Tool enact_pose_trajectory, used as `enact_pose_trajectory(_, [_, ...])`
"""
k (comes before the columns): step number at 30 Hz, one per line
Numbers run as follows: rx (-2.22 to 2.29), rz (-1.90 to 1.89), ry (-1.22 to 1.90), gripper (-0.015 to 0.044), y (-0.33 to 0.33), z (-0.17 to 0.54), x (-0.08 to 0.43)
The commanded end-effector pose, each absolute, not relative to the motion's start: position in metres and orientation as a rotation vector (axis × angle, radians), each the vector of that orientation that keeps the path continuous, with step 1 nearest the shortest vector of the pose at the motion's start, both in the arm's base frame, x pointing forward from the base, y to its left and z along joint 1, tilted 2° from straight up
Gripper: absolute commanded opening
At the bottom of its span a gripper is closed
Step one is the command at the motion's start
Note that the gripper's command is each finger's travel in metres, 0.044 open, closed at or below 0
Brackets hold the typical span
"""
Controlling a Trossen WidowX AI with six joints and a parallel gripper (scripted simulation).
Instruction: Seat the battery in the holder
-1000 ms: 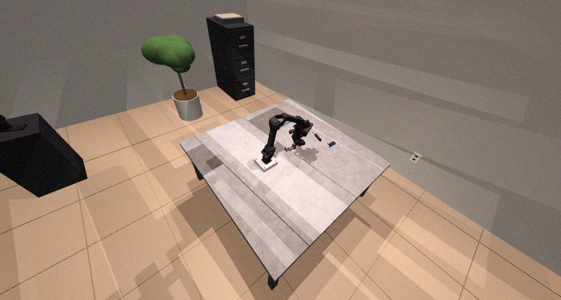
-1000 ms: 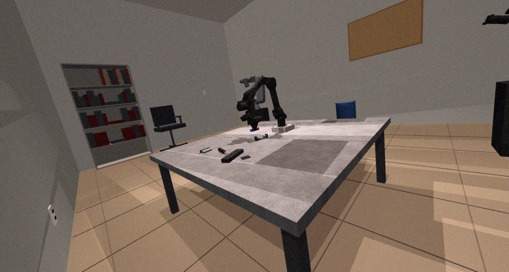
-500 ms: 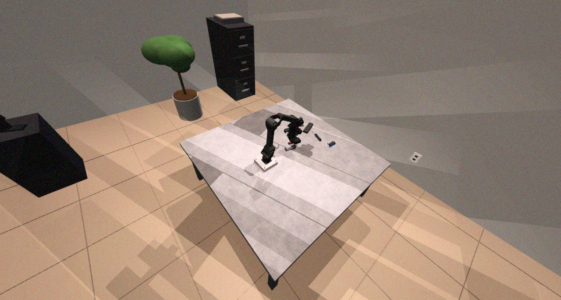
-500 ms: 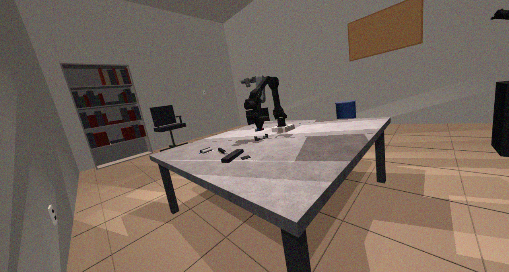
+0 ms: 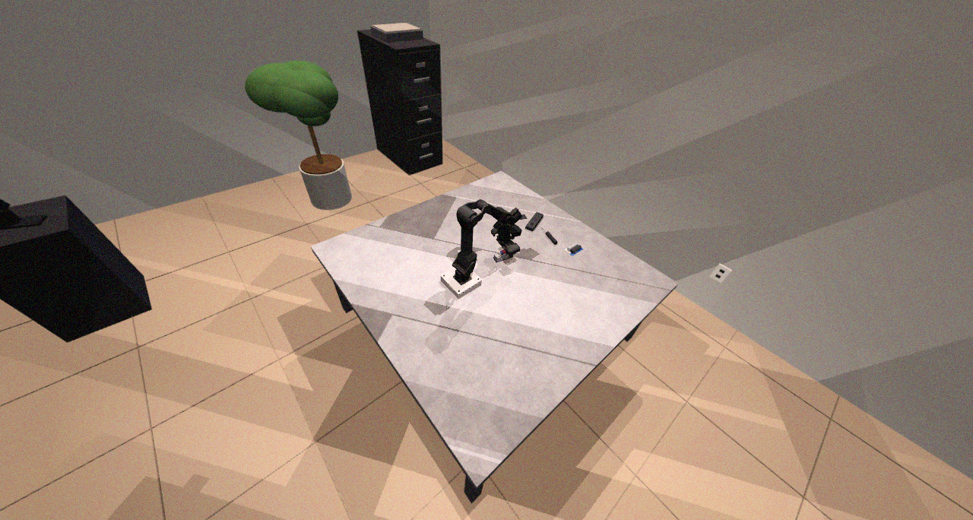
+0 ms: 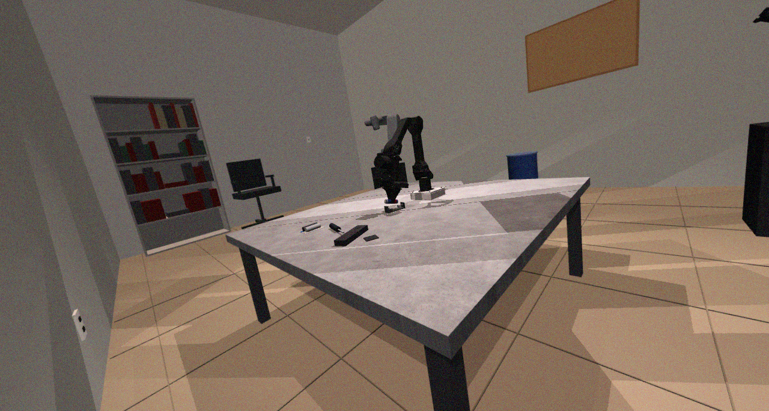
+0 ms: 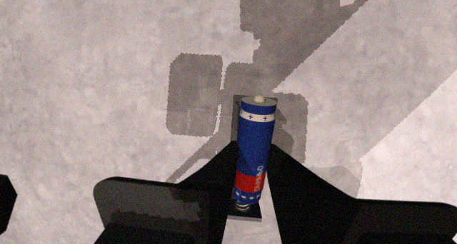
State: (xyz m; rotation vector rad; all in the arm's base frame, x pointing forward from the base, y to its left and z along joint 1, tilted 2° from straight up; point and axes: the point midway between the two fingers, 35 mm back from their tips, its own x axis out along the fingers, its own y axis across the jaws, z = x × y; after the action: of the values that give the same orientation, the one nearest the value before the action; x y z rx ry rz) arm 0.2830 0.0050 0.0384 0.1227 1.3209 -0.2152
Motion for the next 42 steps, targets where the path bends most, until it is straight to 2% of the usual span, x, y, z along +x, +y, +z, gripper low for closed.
enact_pose_trajectory(1, [0.125,-0.221,1.29,0.0061,0.004,0.038,0.284])
enact_pose_trajectory(42, [0.09,-0.236,1.042,0.0061,0.007,0.021,0.274])
